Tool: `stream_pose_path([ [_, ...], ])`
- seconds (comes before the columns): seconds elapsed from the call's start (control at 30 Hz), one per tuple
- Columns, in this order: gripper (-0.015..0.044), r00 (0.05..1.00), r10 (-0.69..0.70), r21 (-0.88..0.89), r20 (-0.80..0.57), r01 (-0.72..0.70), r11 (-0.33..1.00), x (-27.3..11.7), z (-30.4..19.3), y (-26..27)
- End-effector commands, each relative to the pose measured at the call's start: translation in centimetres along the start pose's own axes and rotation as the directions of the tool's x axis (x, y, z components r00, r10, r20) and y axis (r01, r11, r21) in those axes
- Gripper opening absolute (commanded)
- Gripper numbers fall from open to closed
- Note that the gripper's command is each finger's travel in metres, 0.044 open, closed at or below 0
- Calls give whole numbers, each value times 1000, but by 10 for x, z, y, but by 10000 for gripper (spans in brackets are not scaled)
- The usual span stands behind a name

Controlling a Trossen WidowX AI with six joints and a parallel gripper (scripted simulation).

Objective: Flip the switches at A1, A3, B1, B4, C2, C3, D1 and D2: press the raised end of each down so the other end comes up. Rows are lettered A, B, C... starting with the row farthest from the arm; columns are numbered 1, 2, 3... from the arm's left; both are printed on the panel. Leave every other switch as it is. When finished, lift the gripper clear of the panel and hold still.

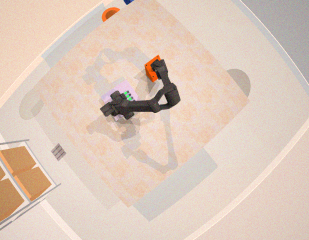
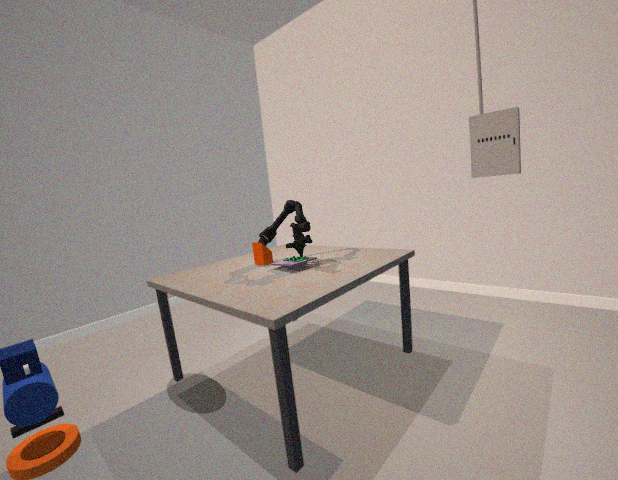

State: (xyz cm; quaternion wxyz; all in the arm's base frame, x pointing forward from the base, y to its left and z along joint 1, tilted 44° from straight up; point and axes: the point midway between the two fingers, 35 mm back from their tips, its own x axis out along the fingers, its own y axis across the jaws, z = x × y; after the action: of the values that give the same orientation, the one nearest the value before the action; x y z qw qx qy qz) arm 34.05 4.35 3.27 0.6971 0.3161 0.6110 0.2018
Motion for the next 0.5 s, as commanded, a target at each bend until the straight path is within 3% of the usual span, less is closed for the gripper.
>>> stream_pose_path([
  [0.0,0,1000,3,4,1,-3,1000,1,0,0],
  [0.47,0,1000,3,4,1,-4,1000,3,0,0],
])
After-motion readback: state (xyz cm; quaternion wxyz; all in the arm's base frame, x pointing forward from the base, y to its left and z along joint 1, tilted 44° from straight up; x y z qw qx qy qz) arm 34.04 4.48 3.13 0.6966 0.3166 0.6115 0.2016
